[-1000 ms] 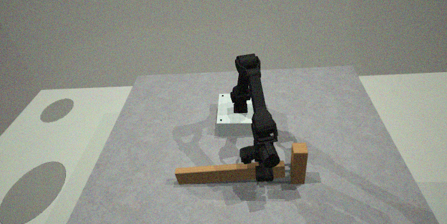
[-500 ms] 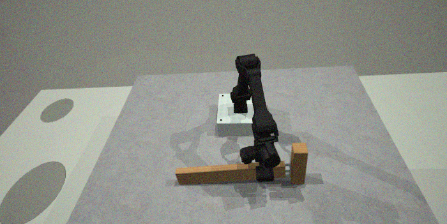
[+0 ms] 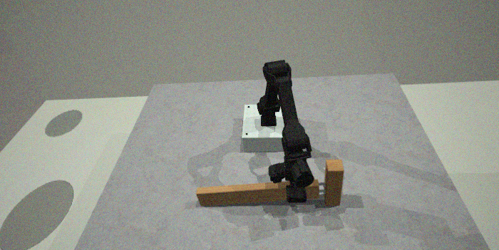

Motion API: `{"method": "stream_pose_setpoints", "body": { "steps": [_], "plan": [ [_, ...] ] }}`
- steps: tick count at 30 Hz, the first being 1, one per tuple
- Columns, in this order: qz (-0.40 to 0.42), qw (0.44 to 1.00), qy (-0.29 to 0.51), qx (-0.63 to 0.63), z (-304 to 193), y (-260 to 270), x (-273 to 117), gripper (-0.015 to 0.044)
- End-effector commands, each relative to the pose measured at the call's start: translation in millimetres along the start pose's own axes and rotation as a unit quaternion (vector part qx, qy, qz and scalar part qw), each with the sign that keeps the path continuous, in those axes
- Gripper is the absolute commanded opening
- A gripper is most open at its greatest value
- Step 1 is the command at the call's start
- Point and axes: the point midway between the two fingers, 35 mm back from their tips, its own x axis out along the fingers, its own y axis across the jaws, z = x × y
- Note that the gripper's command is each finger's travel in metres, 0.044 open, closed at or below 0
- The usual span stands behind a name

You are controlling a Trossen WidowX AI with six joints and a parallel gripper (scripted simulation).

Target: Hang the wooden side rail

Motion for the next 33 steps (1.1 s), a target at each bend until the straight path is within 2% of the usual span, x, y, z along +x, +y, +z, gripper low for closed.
{"method": "stream_pose_setpoints", "body": {
  "steps": [1, 33],
  "plan": [
    [0.002, 1.0, 0.001, 0.001, -1.2, 0.3, 0.2, 0.0],
    [0.002, 1.0, 0.001, 0.001, -3.7, 1.6, -1.8, 0.0]
  ]
}}
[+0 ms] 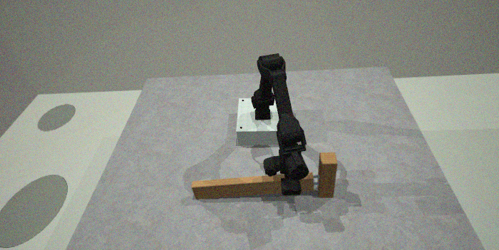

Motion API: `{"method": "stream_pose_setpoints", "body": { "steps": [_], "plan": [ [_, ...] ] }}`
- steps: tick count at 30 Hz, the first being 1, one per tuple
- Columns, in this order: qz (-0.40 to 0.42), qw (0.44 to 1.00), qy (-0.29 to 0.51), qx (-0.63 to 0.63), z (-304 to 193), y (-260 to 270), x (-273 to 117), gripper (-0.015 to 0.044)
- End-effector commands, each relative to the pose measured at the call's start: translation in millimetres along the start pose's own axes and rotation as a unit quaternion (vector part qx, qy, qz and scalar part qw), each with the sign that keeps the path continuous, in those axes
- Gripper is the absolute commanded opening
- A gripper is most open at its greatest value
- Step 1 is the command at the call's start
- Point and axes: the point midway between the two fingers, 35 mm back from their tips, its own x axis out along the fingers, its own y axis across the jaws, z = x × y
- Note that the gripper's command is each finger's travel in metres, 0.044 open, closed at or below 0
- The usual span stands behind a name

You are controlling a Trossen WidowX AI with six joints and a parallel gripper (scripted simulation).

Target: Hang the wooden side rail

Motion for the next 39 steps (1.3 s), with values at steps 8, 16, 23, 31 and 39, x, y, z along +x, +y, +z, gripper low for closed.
{"method": "stream_pose_setpoints", "body": {
  "steps": [8, 16, 23, 31, 39],
  "plan": [
    [0.002, 1.0, 0.001, 0.002, -2.0, 2.8, -2.4, 0.0],
    [0.002, 1.0, 0.001, 0.002, -2.9, 2.2, -1.9, 0.0],
    [0.002, 1.0, 0.001, 0.002, -3.7, 1.5, -1.1, 0.0],
    [0.002, 1.0, 0.002, 0.002, -4.6, 1.8, -0.3, 0.0],
    [0.002, 1.0, 0.002, 0.002, -5.2, 2.5, -0.8, 0.0]
  ]
}}
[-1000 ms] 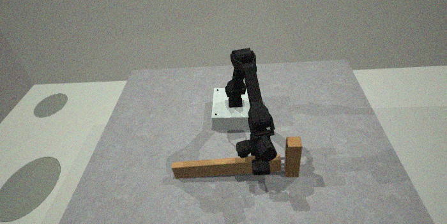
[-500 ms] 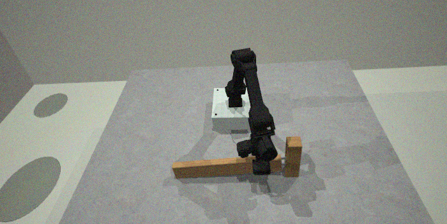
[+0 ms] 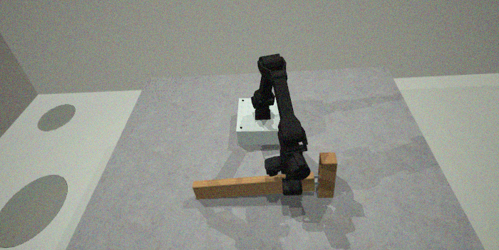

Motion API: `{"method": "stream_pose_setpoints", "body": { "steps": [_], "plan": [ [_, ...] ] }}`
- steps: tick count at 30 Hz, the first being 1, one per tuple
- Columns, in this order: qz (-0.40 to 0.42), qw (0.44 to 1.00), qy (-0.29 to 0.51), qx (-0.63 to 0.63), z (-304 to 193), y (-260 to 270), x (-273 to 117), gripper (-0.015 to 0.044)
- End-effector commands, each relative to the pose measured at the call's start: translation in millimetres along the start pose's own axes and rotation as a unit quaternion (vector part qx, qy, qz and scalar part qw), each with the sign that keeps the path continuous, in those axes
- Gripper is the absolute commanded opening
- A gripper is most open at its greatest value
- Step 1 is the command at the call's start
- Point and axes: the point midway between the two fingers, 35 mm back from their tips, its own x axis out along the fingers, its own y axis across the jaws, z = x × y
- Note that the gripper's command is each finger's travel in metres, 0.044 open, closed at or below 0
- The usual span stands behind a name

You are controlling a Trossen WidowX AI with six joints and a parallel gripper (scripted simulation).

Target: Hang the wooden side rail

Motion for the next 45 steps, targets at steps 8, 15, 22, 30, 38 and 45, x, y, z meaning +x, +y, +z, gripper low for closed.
{"method": "stream_pose_setpoints", "body": {
  "steps": [8, 15, 22, 30, 38, 45],
  "plan": [
    [0.003, 1.0, 0.002, 0.002, -2.3, 2.6, -2.2, 0.0],
    [0.003, 1.0, 0.002, 0.002, -3.1, 1.8, -3.0, 0.0],
    [0.003, 1.0, 0.002, 0.002, -3.8, 1.7, -3.7, 0.0],
    [0.003, 1.0, 0.002, 0.002, -4.4, 2.2, -4.3, 0.0],
    [0.003, 1.0, 0.002, 0.002, -5.2, 3.1, -4.0, 0.0],
    [0.003, 1.0, 0.002, 0.002, -6.0, 2.6, -3.3, 0.0]
  ]
}}
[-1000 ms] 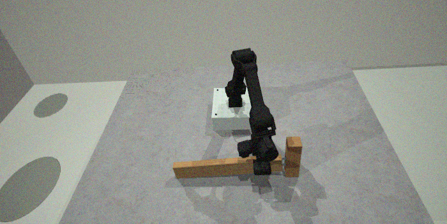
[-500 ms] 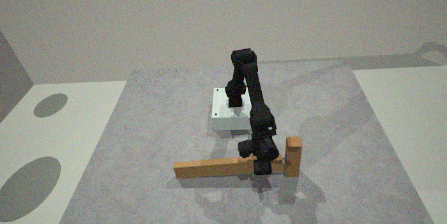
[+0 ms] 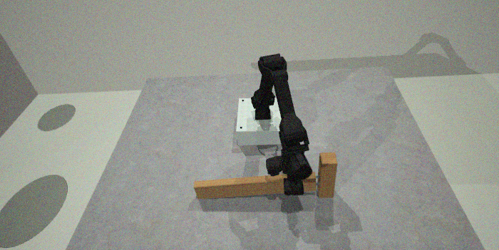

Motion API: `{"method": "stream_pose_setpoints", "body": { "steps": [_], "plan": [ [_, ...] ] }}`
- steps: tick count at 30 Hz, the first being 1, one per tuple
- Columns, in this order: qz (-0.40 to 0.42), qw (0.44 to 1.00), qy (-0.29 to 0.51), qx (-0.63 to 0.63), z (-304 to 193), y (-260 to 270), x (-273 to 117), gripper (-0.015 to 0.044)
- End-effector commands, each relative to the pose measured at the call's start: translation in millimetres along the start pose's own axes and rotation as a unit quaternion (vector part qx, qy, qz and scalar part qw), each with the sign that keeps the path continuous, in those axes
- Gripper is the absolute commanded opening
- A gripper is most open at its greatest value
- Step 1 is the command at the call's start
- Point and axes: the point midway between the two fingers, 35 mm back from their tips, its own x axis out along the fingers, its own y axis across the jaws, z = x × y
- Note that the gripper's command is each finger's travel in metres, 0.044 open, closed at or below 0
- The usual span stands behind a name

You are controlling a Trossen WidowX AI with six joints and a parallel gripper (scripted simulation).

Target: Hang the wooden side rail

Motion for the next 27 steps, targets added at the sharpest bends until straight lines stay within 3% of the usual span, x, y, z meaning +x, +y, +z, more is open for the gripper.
{"method": "stream_pose_setpoints", "body": {
  "steps": [1, 27],
  "plan": [
    [0.003, 1.0, 0.0, 0.001, -1.2, 1.7, -1.2, 0.0],
    [0.003, 1.0, 0.0, 0.001, -4.1, -0.4, 0.9, 0.0]
  ]
}}
